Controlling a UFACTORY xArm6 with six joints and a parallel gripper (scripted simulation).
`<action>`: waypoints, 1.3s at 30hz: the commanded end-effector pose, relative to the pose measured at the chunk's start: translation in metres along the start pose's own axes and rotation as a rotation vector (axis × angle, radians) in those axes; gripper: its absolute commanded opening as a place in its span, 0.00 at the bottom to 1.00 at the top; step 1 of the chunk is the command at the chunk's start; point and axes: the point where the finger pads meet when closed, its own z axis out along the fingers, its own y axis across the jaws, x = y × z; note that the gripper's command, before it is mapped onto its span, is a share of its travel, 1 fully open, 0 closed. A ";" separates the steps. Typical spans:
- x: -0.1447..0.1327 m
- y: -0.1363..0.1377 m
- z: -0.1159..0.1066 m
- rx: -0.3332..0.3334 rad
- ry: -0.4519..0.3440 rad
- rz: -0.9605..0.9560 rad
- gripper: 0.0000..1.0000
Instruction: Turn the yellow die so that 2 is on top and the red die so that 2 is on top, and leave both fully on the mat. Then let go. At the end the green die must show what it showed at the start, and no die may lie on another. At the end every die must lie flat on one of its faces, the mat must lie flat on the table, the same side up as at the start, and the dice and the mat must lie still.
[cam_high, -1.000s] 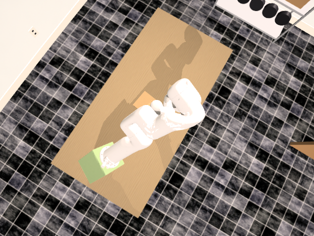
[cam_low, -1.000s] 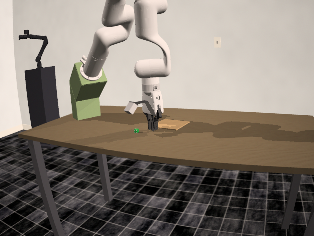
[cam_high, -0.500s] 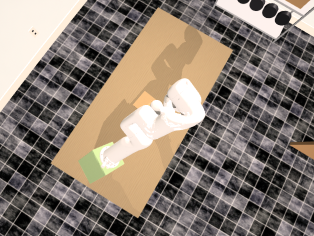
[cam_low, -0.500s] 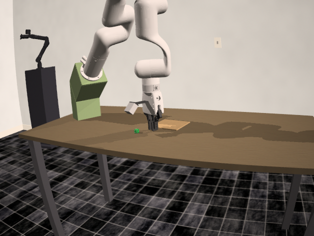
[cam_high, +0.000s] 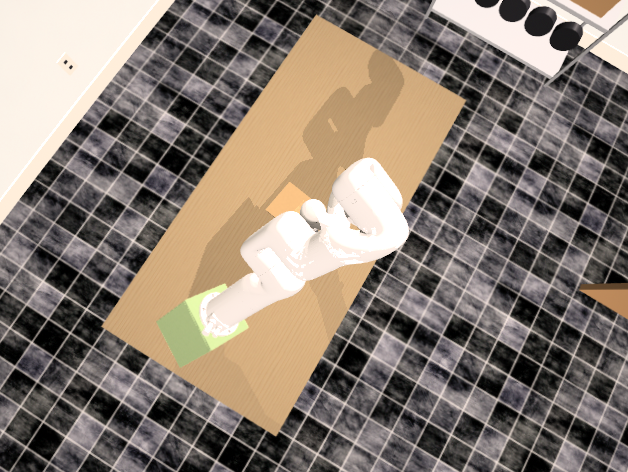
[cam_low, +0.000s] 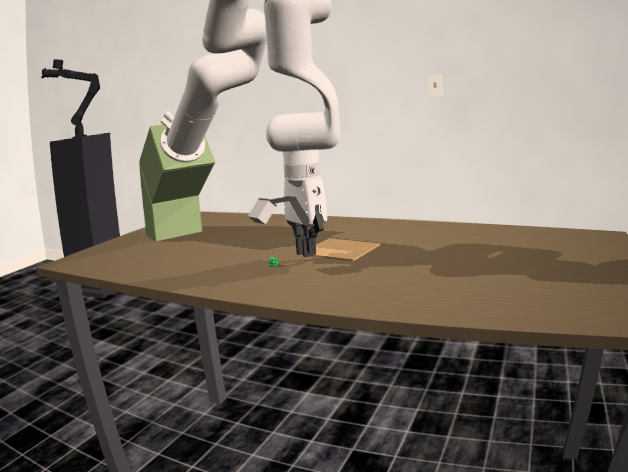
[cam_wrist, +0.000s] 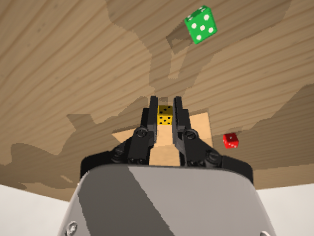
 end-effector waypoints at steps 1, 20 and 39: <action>0.000 -0.001 -0.016 0.000 0.001 0.000 0.11; 0.000 -0.001 -0.078 0.000 0.001 0.000 0.11; 0.000 -0.001 -0.089 0.000 0.001 0.000 0.11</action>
